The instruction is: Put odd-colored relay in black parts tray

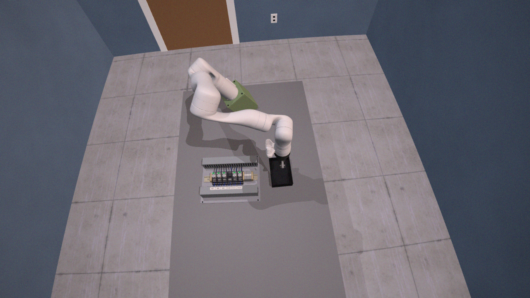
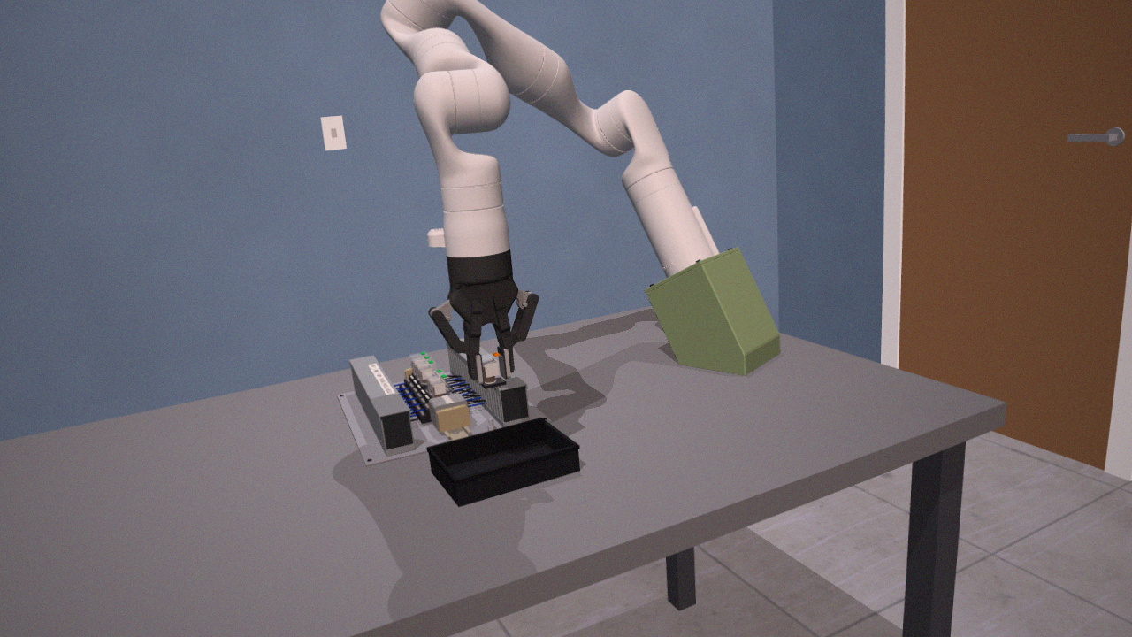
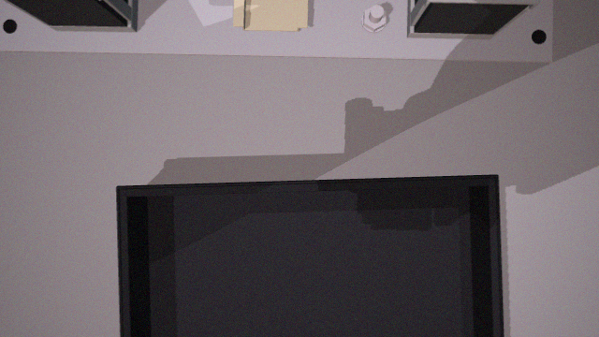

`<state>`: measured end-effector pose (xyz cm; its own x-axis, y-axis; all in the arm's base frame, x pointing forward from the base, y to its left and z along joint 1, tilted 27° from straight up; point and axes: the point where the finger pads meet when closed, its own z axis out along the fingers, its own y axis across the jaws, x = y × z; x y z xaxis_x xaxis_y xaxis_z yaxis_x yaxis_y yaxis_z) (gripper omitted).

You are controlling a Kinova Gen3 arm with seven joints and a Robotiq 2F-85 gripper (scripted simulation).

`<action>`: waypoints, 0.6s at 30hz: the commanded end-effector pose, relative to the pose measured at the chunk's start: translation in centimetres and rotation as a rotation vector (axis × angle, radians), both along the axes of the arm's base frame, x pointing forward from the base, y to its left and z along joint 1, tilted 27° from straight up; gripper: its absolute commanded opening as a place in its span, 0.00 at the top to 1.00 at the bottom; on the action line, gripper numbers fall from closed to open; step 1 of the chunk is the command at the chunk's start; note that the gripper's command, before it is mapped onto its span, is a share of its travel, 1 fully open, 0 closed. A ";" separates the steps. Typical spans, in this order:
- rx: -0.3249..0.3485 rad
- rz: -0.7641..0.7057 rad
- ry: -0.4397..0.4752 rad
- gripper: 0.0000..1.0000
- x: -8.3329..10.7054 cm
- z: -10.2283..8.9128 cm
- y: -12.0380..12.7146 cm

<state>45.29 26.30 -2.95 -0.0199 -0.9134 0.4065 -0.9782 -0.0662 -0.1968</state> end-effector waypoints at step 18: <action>0.000 -0.006 -0.002 1.00 -0.1 -0.5 -0.1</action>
